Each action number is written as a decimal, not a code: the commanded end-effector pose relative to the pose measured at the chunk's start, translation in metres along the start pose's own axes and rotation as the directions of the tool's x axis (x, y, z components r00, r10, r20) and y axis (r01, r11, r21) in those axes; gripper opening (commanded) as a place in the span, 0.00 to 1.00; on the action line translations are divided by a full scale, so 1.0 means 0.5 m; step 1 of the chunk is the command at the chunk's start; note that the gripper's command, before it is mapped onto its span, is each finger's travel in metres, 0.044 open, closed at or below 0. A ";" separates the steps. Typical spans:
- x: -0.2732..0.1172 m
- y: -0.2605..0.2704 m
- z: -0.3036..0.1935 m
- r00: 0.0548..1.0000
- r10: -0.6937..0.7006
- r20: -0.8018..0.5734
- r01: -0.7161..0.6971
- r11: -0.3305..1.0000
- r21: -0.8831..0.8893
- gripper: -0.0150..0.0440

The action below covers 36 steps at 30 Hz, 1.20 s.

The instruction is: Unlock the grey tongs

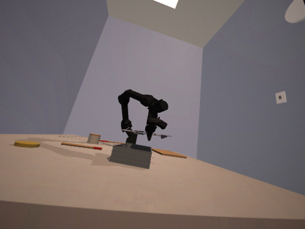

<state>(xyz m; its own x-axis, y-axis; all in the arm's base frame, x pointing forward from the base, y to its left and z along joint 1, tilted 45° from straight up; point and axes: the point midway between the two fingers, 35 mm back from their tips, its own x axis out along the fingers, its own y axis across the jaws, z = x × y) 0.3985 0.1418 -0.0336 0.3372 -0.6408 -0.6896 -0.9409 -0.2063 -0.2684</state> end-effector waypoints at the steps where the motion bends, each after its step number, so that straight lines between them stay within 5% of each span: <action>1: -0.001 0.003 -0.002 0.998 0.058 -0.001 -0.058 0.998 0.008 0.00; 12: -0.011 0.016 -0.016 0.979 0.201 -0.021 -0.201 0.979 0.023 0.00; 23: -0.012 0.018 -0.015 0.979 0.205 -0.024 -0.205 0.979 0.016 0.00; 36: -0.075 0.083 0.136 0.979 0.204 0.017 -0.196 0.957 -0.214 0.00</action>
<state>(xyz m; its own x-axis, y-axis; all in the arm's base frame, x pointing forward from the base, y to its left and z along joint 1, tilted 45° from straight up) 0.3646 0.1840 -0.0517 0.1394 -0.6652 -0.7335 -0.9854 -0.1663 -0.0366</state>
